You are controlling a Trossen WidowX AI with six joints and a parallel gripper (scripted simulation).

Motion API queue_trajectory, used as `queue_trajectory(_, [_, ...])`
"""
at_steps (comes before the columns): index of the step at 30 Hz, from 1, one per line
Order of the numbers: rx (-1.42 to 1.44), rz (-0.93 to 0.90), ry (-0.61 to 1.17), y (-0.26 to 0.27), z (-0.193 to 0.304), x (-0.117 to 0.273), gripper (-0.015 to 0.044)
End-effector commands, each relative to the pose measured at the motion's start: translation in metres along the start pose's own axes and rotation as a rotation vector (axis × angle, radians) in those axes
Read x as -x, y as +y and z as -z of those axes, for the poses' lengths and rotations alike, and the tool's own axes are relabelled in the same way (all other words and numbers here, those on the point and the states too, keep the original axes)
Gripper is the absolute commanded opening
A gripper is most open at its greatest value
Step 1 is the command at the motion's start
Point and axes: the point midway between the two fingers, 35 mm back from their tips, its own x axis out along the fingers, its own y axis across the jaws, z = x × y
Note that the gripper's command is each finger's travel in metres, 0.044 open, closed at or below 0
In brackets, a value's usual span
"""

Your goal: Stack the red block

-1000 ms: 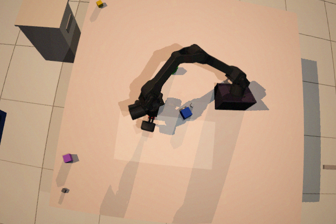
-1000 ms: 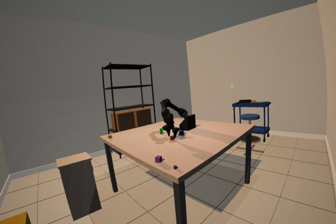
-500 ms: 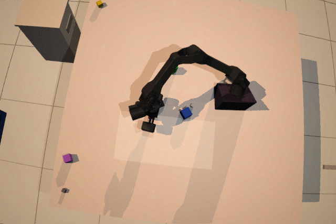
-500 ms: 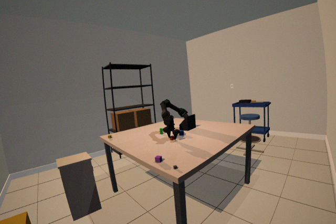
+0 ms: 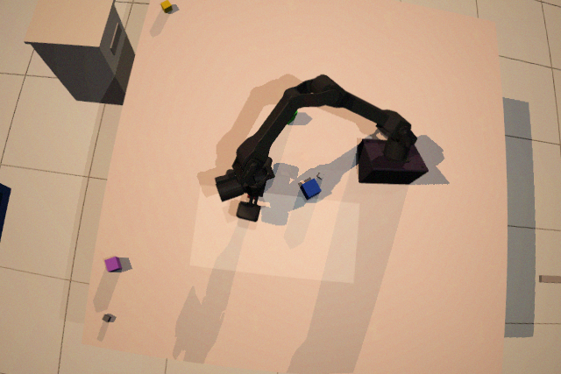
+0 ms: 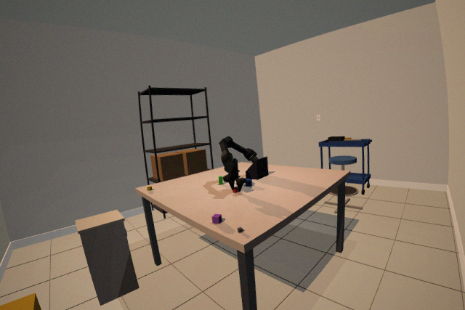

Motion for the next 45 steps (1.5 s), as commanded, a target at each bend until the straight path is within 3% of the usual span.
queue_trajectory(1, [0.003,0.004,-0.002,-0.001,0.000,0.000,0.0282])
queue_trajectory(6, [0.003,0.004,-0.002,-0.001,0.000,0.000,0.0151])
queue_trajectory(15, [0.003,0.004,-0.002,-0.001,0.000,0.000,0.0091])
queue_trajectory(19, [0.003,0.004,-0.002,0.000,0.000,0.012,0.0000])
queue_trajectory(38, [0.003,0.000,0.000,0.001,0.000,0.114,0.0000])
queue_trajectory(45, [0.004,0.000,-0.001,0.002,0.000,0.118,0.0000])
